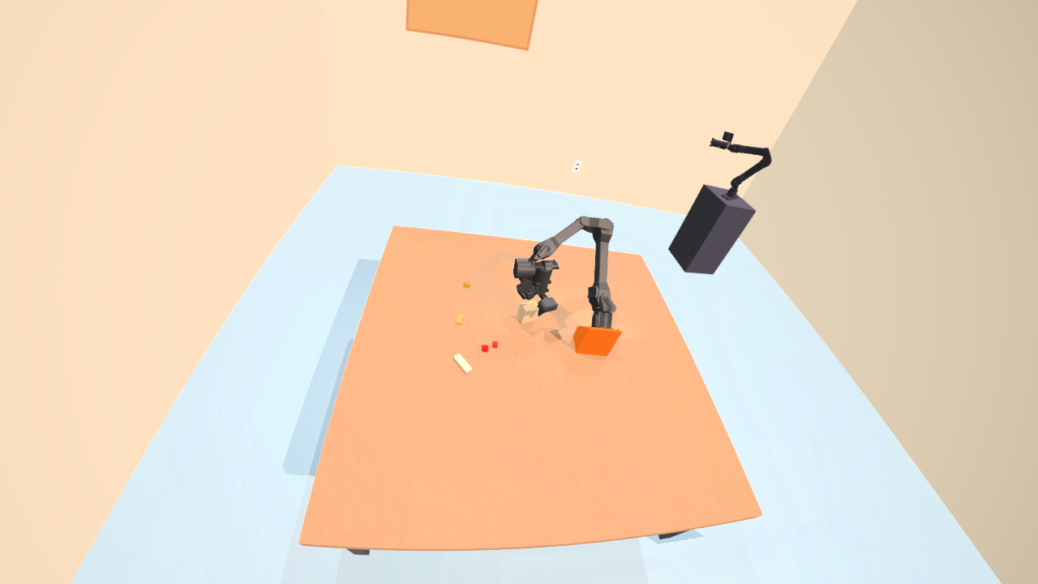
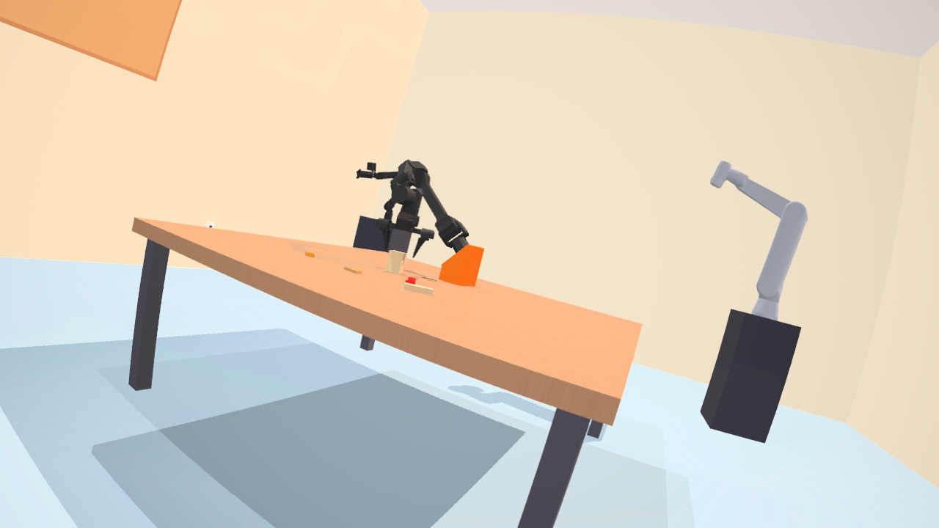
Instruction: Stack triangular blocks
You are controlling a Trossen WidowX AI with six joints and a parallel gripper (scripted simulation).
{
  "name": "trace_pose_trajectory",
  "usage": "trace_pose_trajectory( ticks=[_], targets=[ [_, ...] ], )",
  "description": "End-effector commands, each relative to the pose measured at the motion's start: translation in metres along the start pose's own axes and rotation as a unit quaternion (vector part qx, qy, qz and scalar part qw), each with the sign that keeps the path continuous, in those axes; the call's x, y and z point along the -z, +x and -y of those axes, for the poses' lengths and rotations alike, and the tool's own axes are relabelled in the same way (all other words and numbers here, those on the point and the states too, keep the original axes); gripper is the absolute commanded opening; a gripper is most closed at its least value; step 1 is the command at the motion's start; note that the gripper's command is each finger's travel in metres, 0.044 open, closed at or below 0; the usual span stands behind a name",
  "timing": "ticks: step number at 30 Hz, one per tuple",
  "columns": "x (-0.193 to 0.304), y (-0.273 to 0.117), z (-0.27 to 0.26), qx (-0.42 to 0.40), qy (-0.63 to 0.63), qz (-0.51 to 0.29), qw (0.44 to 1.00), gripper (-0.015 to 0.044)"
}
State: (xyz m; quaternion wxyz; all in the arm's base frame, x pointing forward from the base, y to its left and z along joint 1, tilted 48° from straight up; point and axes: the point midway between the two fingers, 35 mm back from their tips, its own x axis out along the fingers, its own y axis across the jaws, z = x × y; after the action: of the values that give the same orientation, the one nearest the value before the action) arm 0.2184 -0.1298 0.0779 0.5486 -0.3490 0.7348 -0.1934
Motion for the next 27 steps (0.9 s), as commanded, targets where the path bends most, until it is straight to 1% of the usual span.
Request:
trace_pose_trajectory(
  ticks=[1, 3, 5, 27],
  targets=[
    [-0.006, -0.048, 0.000, -0.001, 0.003, 0.011, 1.000, 0.0440],
    [-0.002, -0.079, 0.000, 0.002, 0.003, 0.008, 1.000, 0.0440],
    [0.001, -0.090, 0.000, 0.004, 0.003, 0.007, 1.000, 0.0440],
    [-0.003, -0.085, 0.000, 0.006, 0.001, 0.016, 1.000, 0.0440]
  ],
)
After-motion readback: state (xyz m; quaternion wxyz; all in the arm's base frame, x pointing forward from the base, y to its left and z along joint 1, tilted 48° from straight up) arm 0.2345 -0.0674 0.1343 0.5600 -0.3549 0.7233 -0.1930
